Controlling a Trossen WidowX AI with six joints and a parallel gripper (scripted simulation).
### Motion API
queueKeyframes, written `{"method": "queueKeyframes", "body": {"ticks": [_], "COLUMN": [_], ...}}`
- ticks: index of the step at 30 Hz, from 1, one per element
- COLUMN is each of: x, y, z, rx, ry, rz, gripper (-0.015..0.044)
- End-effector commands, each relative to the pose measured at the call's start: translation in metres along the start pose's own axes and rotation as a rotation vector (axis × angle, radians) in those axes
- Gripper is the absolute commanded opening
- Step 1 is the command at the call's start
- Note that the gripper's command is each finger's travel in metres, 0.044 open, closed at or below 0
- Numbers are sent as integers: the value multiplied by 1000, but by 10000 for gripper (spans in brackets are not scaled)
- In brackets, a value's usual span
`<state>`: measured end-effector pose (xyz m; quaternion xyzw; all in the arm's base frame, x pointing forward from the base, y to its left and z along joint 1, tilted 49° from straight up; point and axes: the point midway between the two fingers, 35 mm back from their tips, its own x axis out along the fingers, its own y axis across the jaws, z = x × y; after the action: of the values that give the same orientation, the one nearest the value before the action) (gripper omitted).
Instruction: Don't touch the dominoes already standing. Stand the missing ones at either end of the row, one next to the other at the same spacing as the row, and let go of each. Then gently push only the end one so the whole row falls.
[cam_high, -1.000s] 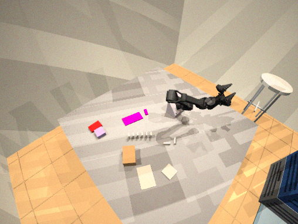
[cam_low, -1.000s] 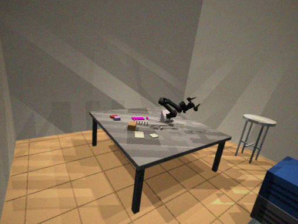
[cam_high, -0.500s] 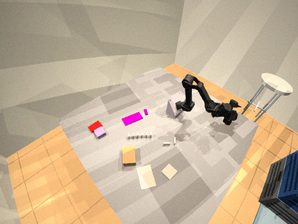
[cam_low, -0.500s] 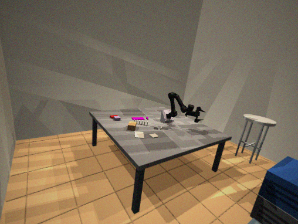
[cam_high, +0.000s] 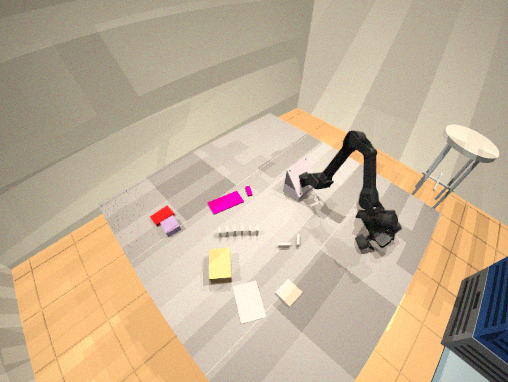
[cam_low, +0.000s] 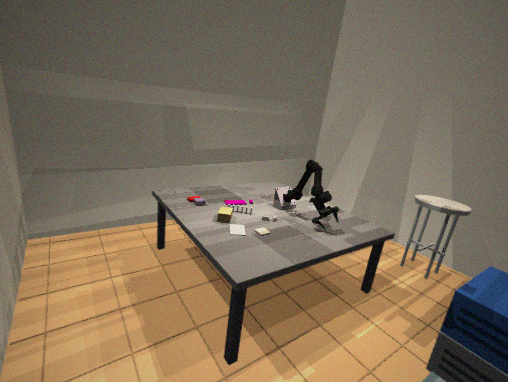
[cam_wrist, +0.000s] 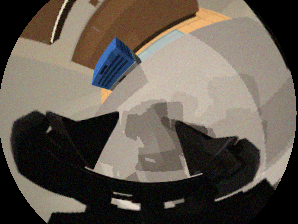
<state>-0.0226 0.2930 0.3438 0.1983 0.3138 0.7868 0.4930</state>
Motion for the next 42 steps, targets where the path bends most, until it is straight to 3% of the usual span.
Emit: {"method": "queueKeyframes", "body": {"ticks": [1, 14, 20, 31, 42], "x": [-14, -98, -176, -304, -310], "y": [-70, -201, -262, -303, -305], "z": [31, 58, 46, 10, 8], "rx": [97, 463, 862, 1531, 1565], "ry": [-38, -99, -155, -280, -288], "rz": [-244, -644, -806, -815, -805], "gripper": [440, 440, 440, 440, 440]}}
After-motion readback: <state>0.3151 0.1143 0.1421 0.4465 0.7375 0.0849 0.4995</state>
